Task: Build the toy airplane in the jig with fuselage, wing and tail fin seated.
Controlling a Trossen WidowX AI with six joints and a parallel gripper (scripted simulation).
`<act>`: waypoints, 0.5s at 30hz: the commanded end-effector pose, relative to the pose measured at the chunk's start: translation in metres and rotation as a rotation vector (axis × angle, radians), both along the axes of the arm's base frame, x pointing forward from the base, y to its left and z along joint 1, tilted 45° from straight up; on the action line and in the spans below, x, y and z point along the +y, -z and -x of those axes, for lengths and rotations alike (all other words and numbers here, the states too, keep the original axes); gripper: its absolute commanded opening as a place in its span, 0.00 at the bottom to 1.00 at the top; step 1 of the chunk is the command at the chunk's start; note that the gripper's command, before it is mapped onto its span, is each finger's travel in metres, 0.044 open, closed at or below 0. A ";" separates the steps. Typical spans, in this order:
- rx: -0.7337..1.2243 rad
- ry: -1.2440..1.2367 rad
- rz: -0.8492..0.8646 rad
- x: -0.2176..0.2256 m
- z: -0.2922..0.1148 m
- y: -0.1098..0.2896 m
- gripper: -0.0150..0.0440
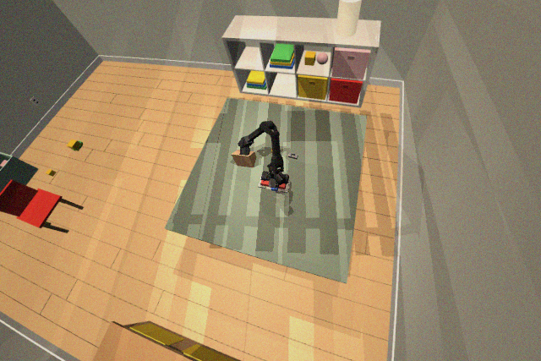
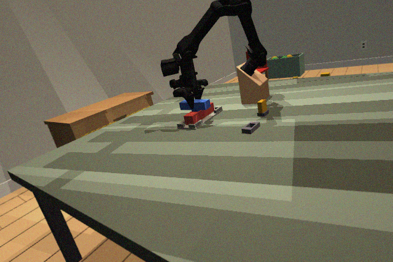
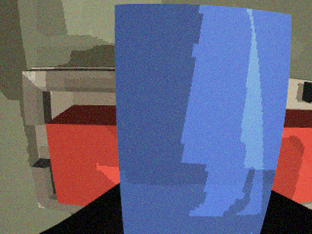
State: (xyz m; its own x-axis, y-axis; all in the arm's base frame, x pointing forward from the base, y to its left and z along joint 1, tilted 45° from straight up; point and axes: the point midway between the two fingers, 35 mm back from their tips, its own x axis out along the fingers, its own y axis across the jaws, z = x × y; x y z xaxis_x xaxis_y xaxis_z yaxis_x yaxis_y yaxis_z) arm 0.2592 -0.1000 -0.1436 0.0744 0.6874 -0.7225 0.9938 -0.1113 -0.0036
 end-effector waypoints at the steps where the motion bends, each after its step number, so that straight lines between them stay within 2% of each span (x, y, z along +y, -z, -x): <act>1: 0.000 0.000 0.000 0.000 0.000 0.000 0.61; 5: 0.000 0.000 0.000 0.000 0.000 0.000 0.56; 10: 0.000 0.000 0.000 0.000 0.000 0.000 0.34; 15: 0.000 0.000 0.000 0.000 0.000 0.000 0.56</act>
